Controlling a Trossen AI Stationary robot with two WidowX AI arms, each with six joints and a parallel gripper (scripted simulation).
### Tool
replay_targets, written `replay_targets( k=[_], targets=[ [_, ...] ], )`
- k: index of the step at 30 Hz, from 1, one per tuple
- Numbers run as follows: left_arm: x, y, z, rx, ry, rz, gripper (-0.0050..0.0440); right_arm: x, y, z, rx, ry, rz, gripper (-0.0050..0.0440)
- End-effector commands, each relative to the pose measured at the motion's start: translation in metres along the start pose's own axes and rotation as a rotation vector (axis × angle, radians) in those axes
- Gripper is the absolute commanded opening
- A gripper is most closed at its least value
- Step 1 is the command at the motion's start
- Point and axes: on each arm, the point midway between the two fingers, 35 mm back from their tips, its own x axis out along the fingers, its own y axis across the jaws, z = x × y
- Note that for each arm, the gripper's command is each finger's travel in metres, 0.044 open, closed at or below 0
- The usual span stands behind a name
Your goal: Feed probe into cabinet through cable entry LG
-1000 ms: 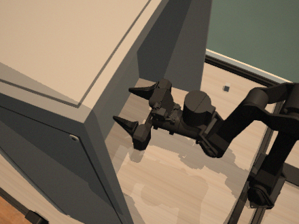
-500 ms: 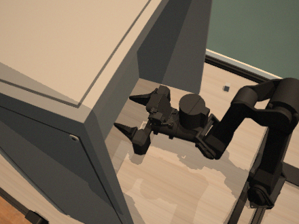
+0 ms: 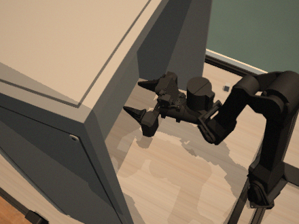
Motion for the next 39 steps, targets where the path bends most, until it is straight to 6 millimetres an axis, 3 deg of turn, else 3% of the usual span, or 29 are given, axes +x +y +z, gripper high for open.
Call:
replay_targets(
  k=[1, 2, 10, 13, 19, 22, 34, 37, 38, 39],
  targets=[
    [0.0, 0.0, -0.001, 0.002, 0.004, 0.0, 0.0, 0.004, 0.011, 0.001, -0.008, -0.002, 0.013, 0.044],
    [0.0, 0.0, -0.001, 0.002, 0.004, 0.0, 0.0, 0.004, 0.011, 0.001, -0.008, -0.002, 0.013, 0.044],
    [0.0, 0.0, -0.001, 0.002, 0.004, 0.0, 0.0, 0.003, 0.1, -0.004, -0.008, -0.002, 0.013, 0.044],
    [0.0, 0.0, -0.001, 0.002, 0.004, 0.0, 0.0, -0.001, 0.115, -0.005, -0.008, -0.003, 0.013, 0.044],
    [0.0, 0.0, -0.001, 0.002, 0.004, 0.0, 0.0, 0.003, 0.111, -0.001, -0.015, 0.009, 0.012, 0.044],
    [0.0, 0.0, -0.001, 0.002, 0.004, 0.0, 0.0, 0.015, 0.097, 0.031, -0.041, 0.003, 0.007, 0.044],
    [0.0, 0.0, -0.001, 0.002, 0.004, 0.0, 0.0, 0.014, 0.067, 0.082, -0.076, 0.093, -0.002, 0.044],
    [0.0, 0.0, -0.001, 0.002, 0.004, 0.0, 0.0, 0.011, 0.065, 0.076, -0.069, 0.151, -0.002, 0.044],
    [0.0, 0.0, -0.001, 0.002, 0.004, 0.0, 0.0, 0.008, 0.06, 0.098, -0.083, 0.115, -0.003, 0.044],
    [0.0, 0.0, -0.001, 0.002, 0.004, 0.0, 0.0, 0.005, 0.058, 0.1, -0.082, 0.131, -0.004, 0.044]
  ],
)
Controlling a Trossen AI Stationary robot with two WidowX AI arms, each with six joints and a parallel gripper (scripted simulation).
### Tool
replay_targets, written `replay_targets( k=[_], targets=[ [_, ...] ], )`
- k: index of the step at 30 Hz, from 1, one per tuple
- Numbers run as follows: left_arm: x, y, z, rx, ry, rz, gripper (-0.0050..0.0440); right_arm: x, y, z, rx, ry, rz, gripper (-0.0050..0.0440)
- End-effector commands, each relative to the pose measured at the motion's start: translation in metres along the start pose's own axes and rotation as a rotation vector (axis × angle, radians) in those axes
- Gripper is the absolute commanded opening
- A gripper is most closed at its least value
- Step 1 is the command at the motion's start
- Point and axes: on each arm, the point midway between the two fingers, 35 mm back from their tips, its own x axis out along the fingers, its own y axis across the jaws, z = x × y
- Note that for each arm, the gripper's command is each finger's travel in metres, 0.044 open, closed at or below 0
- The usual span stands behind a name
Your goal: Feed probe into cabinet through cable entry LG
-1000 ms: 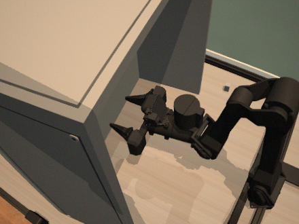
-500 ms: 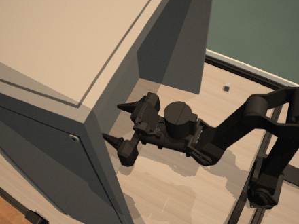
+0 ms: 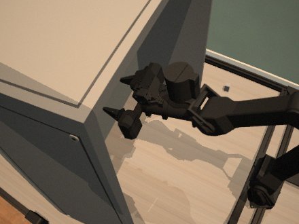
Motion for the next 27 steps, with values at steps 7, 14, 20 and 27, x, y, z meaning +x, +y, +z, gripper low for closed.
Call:
replay_targets(
  k=[7, 14, 20, 27],
  targets=[
    [0.0, 0.0, -0.001, 0.002, 0.004, 0.0, 0.0, -0.04, -0.022, 0.055, -0.023, 0.034, -0.006, 0.044],
    [0.0, 0.0, -0.001, 0.002, 0.004, 0.0, 0.0, -0.068, -0.026, 0.073, -0.022, 0.068, -0.005, 0.044],
    [0.0, 0.0, -0.001, 0.002, 0.004, 0.0, 0.0, -0.118, -0.024, 0.093, -0.015, 0.114, -0.001, 0.044],
    [0.0, 0.0, -0.001, 0.002, 0.004, 0.0, 0.0, -0.145, -0.017, 0.089, 0.013, 0.183, 0.009, 0.044]
  ],
)
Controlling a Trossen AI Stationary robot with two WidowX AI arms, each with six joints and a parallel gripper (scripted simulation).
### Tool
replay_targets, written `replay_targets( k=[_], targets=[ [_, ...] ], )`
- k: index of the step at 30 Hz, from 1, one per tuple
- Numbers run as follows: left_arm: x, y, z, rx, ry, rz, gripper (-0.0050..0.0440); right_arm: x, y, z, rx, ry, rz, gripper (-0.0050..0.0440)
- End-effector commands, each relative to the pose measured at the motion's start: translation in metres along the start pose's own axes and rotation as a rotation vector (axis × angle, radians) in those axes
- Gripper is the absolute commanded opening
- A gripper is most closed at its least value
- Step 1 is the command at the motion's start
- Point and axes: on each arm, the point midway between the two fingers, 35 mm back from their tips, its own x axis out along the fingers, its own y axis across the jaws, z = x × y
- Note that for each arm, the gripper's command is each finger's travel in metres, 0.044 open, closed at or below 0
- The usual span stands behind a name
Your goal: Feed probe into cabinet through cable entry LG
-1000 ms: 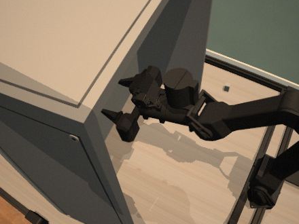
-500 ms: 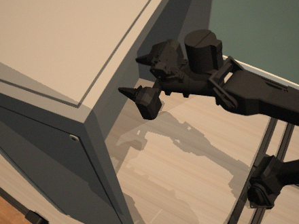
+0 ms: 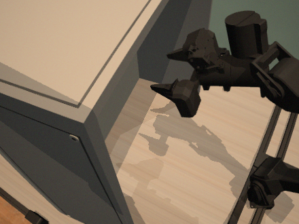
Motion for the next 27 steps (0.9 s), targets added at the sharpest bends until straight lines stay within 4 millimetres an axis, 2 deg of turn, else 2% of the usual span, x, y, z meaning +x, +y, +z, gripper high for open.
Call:
replay_targets(
  k=[1, 8, 27],
  targets=[
    [0.0, 0.0, -0.001, 0.002, 0.004, 0.0, 0.0, -0.01, 0.002, 0.001, 0.0, 0.013, 0.003, 0.044],
    [0.0, 0.003, 0.003, 0.002, 0.01, 0.0, 0.0, -0.01, 0.002, 0.001, 0.0, 0.013, 0.003, 0.044],
    [-0.014, 0.038, 0.054, -0.009, 0.093, -0.001, 0.0, -0.01, 0.002, 0.001, 0.0, 0.013, 0.003, 0.044]
  ],
)
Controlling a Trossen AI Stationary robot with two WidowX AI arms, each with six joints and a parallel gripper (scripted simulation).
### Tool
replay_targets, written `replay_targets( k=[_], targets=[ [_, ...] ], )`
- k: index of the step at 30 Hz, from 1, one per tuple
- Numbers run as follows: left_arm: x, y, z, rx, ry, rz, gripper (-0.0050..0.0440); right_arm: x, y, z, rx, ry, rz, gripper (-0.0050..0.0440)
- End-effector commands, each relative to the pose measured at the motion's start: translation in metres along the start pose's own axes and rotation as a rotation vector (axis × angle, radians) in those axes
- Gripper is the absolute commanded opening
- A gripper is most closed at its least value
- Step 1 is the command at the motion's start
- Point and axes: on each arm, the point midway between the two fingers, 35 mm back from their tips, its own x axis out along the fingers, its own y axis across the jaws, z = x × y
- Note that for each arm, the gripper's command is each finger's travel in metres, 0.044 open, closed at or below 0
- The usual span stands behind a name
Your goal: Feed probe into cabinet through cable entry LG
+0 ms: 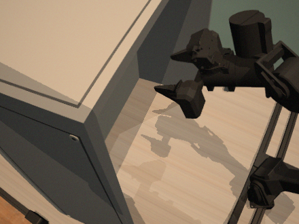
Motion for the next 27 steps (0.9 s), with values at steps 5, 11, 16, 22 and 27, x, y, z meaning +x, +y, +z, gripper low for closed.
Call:
replay_targets(
  k=[5, 11, 16, 22, 27],
  targets=[
    [-0.013, 0.014, 0.026, -0.006, 0.035, 0.003, 0.0, -0.001, 0.0, 0.002, -0.008, -0.005, 0.001, 0.044],
    [-0.02, 0.019, 0.037, -0.009, 0.054, 0.003, 0.0, -0.001, 0.0, 0.002, -0.008, -0.005, 0.001, 0.044],
    [-0.03, 0.023, 0.051, -0.013, 0.078, 0.003, 0.0, -0.001, 0.0, 0.002, -0.008, -0.005, 0.001, 0.044],
    [-0.043, 0.026, 0.067, -0.017, 0.106, 0.002, 0.0, -0.001, 0.0, 0.002, -0.008, -0.005, 0.001, 0.044],
    [-0.052, 0.027, 0.077, -0.021, 0.124, 0.002, 0.0, -0.001, 0.0, 0.002, -0.008, -0.005, 0.001, 0.044]
  ],
)
